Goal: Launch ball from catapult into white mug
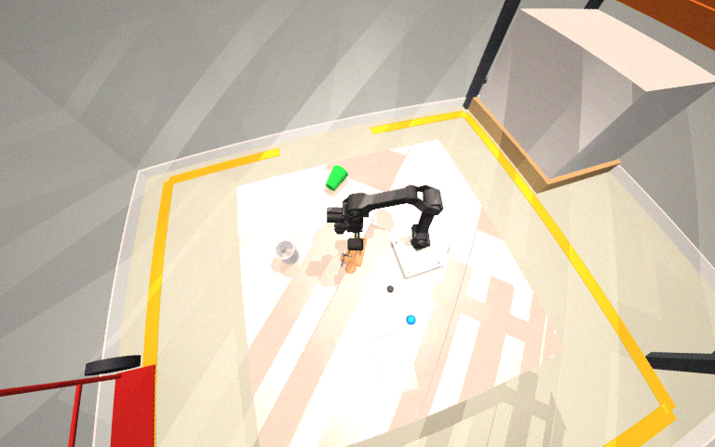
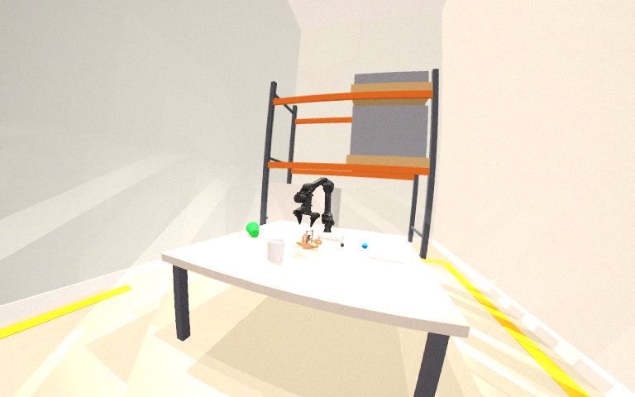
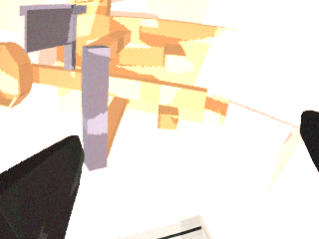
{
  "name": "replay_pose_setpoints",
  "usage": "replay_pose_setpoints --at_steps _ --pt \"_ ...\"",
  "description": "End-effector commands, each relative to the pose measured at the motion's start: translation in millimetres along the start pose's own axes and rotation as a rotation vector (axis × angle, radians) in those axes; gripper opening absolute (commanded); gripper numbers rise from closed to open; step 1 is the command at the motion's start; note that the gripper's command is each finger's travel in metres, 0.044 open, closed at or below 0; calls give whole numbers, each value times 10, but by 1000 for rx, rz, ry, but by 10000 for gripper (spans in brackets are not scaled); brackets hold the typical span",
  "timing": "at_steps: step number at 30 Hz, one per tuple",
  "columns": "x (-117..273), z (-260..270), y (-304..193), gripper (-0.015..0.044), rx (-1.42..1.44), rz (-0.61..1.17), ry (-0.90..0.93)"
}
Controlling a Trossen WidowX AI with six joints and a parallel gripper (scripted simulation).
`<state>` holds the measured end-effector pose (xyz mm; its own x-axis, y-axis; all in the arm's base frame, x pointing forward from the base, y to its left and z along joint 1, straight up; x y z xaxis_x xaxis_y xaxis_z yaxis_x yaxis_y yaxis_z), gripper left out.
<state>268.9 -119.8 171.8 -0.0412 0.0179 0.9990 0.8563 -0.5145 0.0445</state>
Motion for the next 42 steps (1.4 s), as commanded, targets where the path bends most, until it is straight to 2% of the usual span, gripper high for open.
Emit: replay_pose_setpoints --at_steps 1,42 --pt "7 0 -7 440 -154 3 3" --pt "60 -18 -38 440 -1575 11 2"
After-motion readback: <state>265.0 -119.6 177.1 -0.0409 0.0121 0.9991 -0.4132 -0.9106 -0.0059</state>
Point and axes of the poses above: the point midway between the two fingers, 35 mm back from their tips, its own x axis back along the fingers, its own z axis across the jaws, y = z × x, the point moved 5 cm from there along x, back along the fingers, and after that the axes turned 8 degrees about -x, right-handed, at the moved point
